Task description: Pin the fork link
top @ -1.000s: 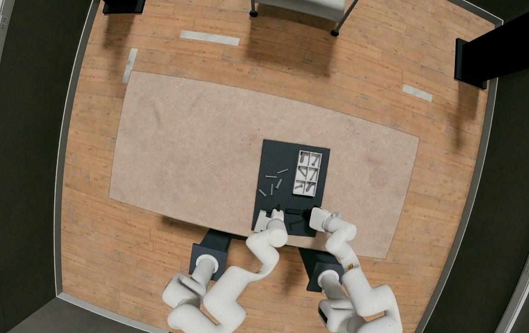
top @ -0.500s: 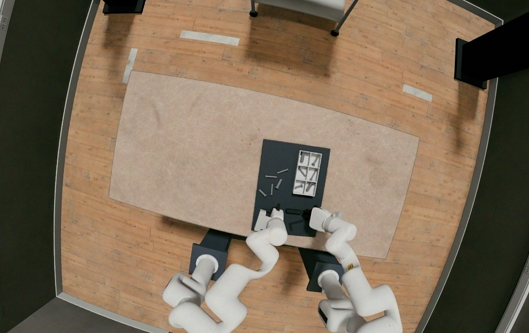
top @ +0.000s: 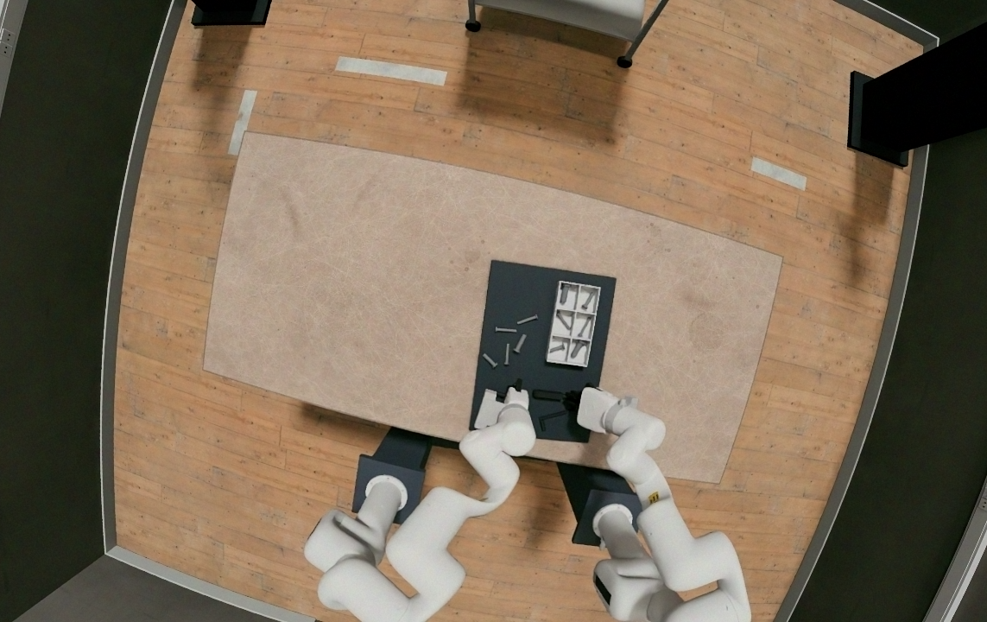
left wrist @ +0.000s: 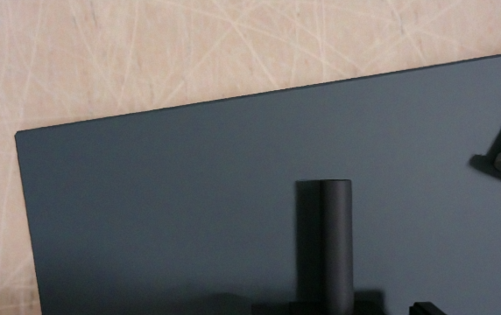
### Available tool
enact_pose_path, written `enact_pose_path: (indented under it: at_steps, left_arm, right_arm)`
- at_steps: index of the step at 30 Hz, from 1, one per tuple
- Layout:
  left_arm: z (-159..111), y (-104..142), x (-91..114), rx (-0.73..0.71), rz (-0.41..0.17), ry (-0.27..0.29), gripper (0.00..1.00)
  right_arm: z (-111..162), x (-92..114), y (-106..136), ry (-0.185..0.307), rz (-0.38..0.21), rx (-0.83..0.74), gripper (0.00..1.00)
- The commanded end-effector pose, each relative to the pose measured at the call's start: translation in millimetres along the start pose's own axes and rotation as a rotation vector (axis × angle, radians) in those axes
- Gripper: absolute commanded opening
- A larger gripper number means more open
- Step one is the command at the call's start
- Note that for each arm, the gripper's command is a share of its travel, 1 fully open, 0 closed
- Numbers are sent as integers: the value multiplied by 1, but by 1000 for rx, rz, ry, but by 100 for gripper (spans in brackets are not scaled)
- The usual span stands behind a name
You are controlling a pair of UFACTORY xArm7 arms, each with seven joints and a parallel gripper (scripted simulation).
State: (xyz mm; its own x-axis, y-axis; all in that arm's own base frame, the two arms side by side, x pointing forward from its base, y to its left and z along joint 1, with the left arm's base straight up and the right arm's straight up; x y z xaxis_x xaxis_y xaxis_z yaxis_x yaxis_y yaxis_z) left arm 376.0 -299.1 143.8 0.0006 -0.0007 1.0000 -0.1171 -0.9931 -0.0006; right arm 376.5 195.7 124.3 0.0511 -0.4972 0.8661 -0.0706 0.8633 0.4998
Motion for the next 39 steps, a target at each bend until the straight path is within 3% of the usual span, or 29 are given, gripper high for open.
enact_pose_path:
  at_steps: [1,34,35,39]
  left_arm:
    - [1,1,-4,0,-2,4,58]
    - [1,1,-10,0,-2,4,58]
    - [1,1,-10,0,-2,4,0]
    - [1,1,-10,0,-2,4,0]
  right_arm:
    - [-1,1,1,-3,-1,2,0]
    - [-1,1,1,-3,-1,2,0]
    - [-1,1,1,-3,-1,2,0]
    - [-1,1,1,-3,-1,2,0]
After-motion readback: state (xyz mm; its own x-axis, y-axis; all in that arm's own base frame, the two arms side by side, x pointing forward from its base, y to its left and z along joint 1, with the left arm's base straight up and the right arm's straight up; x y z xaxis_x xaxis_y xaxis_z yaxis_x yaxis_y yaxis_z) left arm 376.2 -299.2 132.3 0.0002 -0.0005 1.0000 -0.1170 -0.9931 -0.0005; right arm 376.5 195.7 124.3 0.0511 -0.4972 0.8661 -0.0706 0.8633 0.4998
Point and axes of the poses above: on each arm, the point where the finger pads meet when closed, its own x axis back along the fingers, its own z axis across the jaws, y = z × x, the point moved 10 cm from there along x, back along the fingers, and after that the axes turned 1 degree about -x, right-handed, at the moved point
